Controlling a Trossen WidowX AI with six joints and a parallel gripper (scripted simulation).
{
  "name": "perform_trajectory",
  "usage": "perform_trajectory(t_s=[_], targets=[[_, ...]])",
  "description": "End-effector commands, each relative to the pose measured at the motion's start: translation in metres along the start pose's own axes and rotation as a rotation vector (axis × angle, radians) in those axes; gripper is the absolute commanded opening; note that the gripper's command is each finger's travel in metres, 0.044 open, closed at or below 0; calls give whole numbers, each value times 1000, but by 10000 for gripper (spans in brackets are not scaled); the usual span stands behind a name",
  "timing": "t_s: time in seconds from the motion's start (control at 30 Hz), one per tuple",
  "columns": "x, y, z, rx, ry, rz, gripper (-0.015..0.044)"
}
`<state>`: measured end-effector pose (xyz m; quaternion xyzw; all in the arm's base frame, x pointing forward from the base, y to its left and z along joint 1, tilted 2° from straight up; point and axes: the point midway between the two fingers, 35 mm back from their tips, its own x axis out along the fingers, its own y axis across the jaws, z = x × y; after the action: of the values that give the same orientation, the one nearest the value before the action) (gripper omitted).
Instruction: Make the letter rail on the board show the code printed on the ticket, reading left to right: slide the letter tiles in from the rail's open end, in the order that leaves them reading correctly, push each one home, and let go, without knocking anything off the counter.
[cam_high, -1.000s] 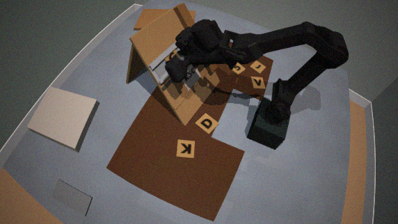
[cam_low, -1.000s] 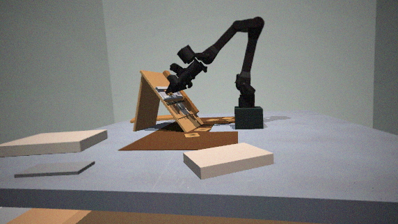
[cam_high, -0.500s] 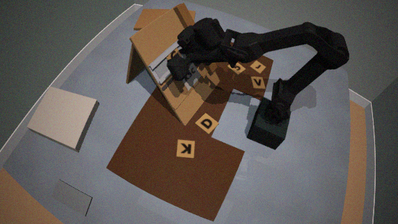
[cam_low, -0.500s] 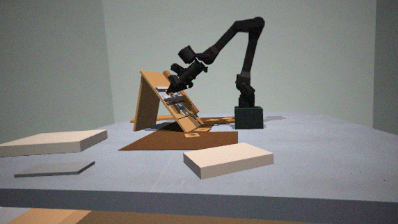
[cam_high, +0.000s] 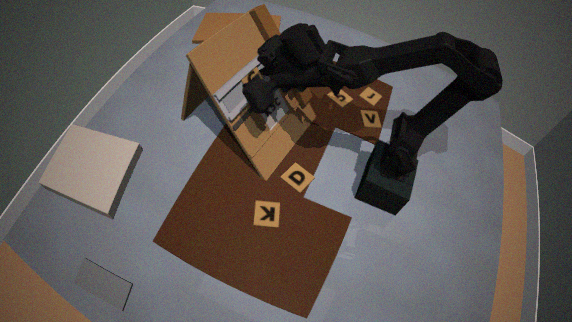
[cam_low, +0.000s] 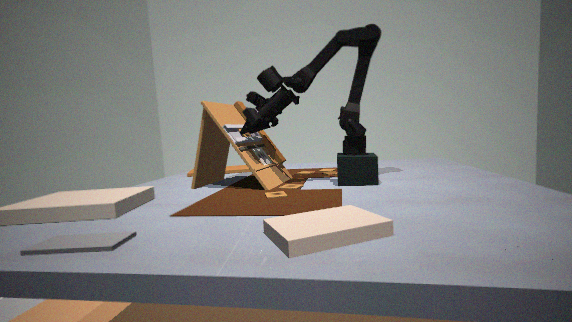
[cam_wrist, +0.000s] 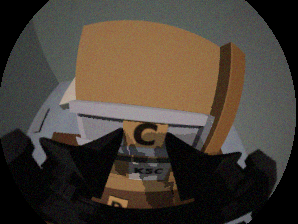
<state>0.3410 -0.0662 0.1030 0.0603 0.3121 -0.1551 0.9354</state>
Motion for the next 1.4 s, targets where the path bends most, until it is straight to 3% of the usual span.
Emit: perform_trajectory(t_s=[0.0,1.37], targets=[[0,-2,0,-5,0,2,0],[0,-25,0,-7,0,1,0]])
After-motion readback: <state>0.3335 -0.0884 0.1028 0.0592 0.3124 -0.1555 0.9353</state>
